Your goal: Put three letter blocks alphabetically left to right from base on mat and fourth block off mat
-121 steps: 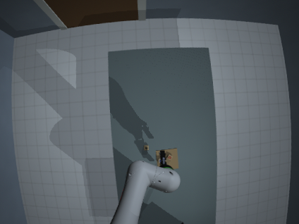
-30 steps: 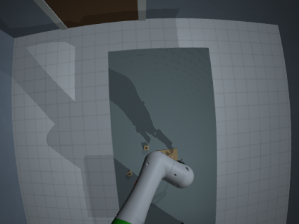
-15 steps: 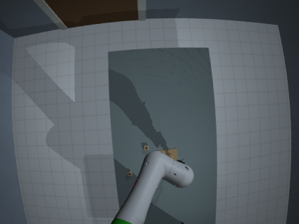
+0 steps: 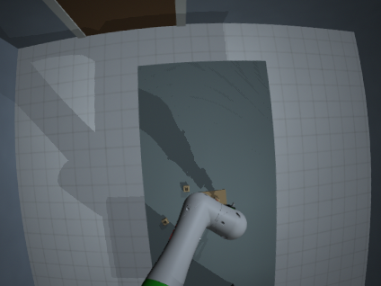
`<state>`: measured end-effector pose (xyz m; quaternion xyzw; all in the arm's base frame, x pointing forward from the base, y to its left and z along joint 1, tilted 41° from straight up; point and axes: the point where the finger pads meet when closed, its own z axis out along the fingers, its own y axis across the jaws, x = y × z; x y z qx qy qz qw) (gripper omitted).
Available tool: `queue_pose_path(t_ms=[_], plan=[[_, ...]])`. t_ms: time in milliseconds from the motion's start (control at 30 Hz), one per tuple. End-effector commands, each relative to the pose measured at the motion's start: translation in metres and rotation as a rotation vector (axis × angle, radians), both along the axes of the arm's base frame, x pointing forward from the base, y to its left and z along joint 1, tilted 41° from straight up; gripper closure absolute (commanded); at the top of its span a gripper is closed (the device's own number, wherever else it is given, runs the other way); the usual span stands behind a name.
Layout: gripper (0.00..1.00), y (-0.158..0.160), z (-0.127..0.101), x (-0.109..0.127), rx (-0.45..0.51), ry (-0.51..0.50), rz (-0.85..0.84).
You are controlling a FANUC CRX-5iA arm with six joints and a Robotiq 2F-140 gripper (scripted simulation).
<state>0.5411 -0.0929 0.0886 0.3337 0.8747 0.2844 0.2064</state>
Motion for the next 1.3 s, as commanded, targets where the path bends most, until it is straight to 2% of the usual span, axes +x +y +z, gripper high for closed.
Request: queue_pose_path(t_ms=[0, 633, 1267], plan=[[0.64, 0.0, 0.0, 0.0, 0.0, 0.0, 0.0], [0.64, 0.001, -0.002, 0.002, 0.0, 0.0, 0.0], [0.64, 0.009, -0.018, 0.014, 0.0, 0.0, -0.001]])
